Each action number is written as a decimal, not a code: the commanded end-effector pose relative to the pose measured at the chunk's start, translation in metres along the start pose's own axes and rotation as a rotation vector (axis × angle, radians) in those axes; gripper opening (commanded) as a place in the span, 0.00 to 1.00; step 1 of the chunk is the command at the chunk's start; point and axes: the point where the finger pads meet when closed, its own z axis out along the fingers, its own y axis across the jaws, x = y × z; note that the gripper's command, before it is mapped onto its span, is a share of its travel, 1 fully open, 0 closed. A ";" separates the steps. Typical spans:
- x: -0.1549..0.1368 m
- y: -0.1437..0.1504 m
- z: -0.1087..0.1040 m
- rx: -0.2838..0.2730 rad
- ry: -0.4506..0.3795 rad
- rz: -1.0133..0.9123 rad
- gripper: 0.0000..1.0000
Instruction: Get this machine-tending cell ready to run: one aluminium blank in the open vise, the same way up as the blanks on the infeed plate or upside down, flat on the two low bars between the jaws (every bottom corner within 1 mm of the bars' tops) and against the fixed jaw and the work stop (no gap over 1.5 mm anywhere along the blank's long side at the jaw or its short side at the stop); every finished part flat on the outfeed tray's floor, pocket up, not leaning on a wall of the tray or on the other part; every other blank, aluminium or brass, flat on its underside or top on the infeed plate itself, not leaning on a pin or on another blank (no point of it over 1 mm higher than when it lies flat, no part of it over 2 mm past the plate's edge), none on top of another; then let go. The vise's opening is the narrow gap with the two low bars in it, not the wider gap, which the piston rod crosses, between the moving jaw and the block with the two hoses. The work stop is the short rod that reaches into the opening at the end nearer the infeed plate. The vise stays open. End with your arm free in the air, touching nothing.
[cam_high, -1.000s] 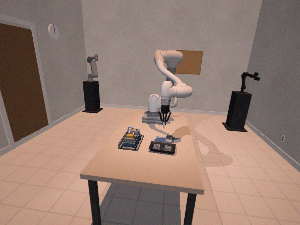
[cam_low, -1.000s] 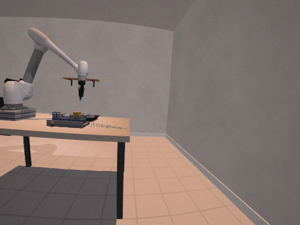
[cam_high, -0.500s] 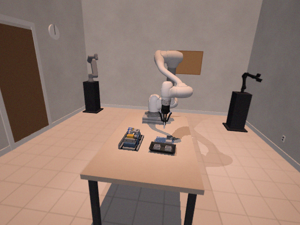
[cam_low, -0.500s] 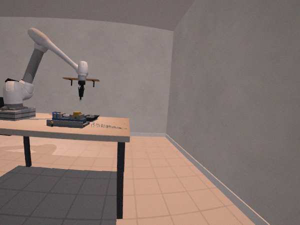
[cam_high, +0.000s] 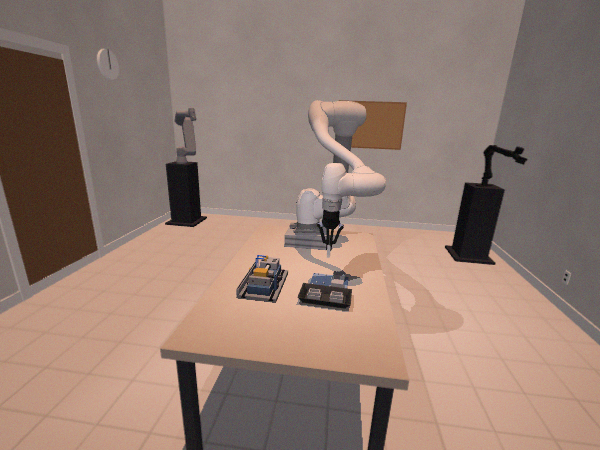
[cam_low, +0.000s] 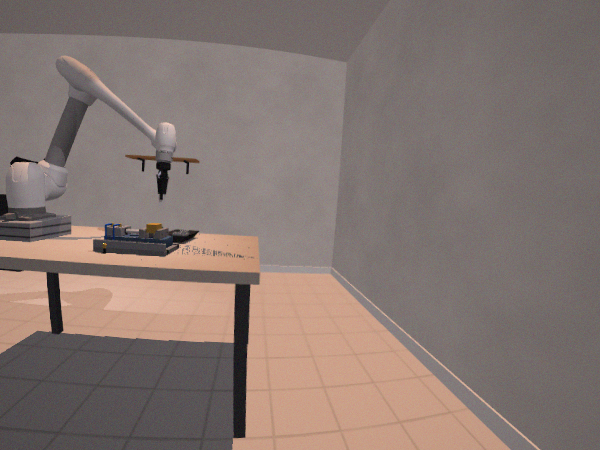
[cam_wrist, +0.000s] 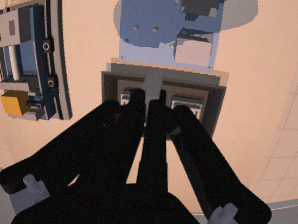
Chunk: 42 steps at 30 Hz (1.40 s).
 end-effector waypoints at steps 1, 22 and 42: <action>0.000 0.000 0.002 0.000 0.000 0.000 0.00; 0.000 0.000 0.036 0.000 0.000 0.000 0.00; 0.000 0.000 0.064 0.000 0.000 0.000 0.00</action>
